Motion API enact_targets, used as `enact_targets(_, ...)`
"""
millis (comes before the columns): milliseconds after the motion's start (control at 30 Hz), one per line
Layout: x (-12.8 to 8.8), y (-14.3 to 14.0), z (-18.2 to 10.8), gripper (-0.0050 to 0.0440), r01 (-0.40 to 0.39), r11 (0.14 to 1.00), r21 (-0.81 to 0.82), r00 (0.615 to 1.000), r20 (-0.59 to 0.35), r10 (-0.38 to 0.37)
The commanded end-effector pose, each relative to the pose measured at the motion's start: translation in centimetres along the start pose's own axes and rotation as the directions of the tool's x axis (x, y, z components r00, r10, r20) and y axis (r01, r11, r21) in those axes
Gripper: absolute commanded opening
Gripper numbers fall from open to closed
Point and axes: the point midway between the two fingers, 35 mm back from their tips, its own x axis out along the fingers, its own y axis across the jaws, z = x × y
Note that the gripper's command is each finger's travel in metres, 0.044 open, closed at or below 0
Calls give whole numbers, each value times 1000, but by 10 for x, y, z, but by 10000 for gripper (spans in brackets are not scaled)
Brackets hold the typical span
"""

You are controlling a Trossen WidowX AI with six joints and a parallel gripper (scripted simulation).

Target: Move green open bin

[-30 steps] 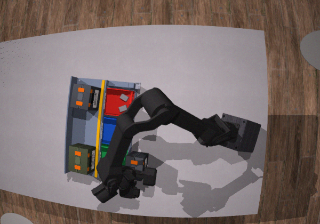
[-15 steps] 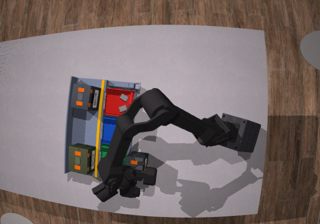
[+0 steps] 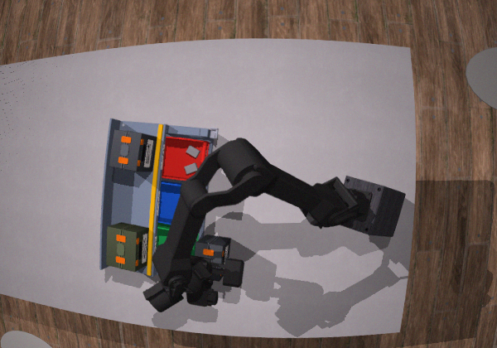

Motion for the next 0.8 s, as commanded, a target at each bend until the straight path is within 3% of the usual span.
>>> enact_targets(0, -3, -4, 0, 440, 11, 1000, 10, 1000, 11, -11)
enact_targets(767, 13, -2, 0, 440, 8, 1000, 4, 1000, 9, -8)
